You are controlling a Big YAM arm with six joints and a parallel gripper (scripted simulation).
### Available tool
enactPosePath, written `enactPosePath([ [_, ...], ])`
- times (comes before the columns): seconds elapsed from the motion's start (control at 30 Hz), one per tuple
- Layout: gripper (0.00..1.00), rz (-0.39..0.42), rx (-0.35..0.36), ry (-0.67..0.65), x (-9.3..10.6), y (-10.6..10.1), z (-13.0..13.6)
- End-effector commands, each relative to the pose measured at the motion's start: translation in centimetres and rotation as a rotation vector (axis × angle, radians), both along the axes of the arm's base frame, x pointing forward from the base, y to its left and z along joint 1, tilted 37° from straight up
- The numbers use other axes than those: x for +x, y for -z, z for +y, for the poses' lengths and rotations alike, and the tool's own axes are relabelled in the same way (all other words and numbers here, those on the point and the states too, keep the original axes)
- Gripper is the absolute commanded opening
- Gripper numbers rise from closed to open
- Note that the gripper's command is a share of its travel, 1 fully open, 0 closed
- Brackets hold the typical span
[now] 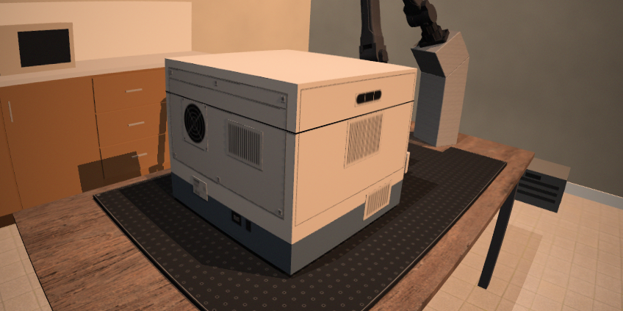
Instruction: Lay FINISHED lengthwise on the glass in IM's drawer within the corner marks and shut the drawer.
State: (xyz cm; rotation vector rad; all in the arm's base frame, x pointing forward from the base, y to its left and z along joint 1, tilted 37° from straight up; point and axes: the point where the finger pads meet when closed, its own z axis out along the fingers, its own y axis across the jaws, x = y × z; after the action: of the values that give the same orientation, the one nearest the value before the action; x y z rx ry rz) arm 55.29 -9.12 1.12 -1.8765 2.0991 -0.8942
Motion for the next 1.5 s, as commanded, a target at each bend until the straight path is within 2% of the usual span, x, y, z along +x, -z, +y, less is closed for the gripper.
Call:
enactPosePath([
  [0.0, 0.78, 0.012, -0.001, 0.002, 0.8, 0.3, -0.6],
  [1.17, 0.78, 0.01, -0.001, 0.006, 4.9, -0.1, -1.6],
  [1.47, 0.78, 0.009, 0.0, 0.007, 4.8, 0.0, -1.6],
])
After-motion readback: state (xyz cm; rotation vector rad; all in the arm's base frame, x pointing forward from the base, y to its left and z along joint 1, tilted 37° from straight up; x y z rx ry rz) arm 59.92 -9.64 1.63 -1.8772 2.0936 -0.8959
